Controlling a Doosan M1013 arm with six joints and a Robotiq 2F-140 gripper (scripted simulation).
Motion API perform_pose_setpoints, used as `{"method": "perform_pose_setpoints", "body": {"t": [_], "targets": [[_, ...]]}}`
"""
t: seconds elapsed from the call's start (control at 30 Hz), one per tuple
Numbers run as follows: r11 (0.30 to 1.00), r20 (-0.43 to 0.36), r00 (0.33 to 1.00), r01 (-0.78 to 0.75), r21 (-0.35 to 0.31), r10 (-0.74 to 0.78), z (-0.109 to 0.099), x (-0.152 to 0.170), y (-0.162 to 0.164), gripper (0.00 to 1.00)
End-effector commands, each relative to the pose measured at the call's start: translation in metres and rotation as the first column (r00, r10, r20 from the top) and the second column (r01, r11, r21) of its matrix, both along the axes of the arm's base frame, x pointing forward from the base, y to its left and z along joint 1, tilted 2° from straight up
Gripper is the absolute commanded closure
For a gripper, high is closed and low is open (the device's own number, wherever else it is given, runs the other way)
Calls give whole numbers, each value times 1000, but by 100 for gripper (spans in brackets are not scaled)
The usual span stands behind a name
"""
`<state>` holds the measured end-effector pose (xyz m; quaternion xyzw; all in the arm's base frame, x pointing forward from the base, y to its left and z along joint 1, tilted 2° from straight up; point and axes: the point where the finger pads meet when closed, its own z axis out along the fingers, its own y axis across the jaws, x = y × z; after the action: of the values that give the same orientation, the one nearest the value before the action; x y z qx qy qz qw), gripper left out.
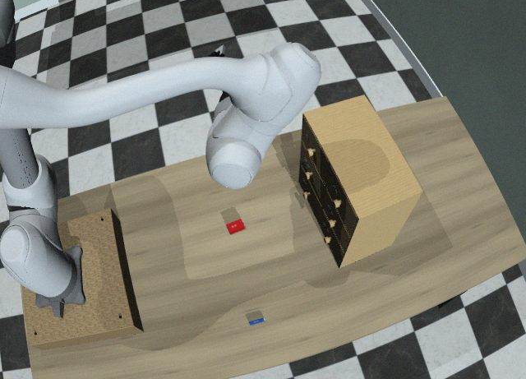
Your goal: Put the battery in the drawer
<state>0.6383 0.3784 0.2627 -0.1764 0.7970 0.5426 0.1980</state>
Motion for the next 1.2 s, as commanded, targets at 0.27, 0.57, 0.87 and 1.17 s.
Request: {"method": "perform_pose_setpoints", "body": {"t": [0.27,0.57,0.87,1.17], "targets": [[1000,0,1000,0,0,0,0,0,0,0],[1000,0,1000,0,0,0,0,0,0,0],[972,-110,991,-102,-212,80,-8,-31,-53,0],[895,-204,977,-140,-423,57,-15,-48,-123,0]]}}
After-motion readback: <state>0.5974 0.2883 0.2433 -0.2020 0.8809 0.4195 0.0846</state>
